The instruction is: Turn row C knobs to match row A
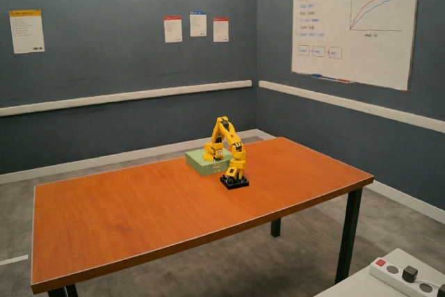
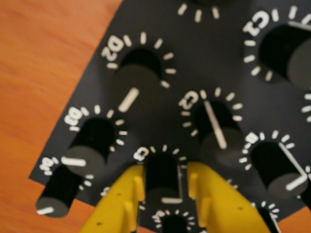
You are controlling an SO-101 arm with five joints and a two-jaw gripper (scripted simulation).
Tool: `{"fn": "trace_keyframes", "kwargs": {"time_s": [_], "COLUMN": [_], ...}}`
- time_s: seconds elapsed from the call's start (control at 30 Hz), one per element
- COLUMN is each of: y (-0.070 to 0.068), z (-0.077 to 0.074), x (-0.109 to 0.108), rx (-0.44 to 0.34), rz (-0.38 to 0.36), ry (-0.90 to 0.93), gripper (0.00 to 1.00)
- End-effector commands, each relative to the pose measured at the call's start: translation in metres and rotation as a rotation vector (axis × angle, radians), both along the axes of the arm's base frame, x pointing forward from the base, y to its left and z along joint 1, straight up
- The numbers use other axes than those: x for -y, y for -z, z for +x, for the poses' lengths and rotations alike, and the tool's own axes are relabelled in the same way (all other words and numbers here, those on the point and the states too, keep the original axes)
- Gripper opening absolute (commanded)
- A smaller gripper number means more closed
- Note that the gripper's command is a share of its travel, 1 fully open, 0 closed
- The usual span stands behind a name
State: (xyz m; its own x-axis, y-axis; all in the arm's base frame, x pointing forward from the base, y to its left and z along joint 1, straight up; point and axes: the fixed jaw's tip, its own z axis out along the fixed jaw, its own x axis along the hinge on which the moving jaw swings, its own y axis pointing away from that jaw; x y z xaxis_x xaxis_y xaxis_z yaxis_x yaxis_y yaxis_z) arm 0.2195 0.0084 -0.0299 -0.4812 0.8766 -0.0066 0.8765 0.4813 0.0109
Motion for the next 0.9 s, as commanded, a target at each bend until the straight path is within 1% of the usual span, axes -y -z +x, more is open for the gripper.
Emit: {"fn": "trace_keyframes", "kwargs": {"time_s": [0.0,0.37,0.87], "y": [0.0019,0.0019,0.0019], "z": [-0.0041,-0.0042,-0.0042], "x": [0.0013,0.0013,0.0013], "rx": [-0.012,-0.012,-0.012], "rz": [0.001,0.001,0.001], "ry": [0.009,0.009,0.009], "gripper": [0.10,0.09,0.03]}}
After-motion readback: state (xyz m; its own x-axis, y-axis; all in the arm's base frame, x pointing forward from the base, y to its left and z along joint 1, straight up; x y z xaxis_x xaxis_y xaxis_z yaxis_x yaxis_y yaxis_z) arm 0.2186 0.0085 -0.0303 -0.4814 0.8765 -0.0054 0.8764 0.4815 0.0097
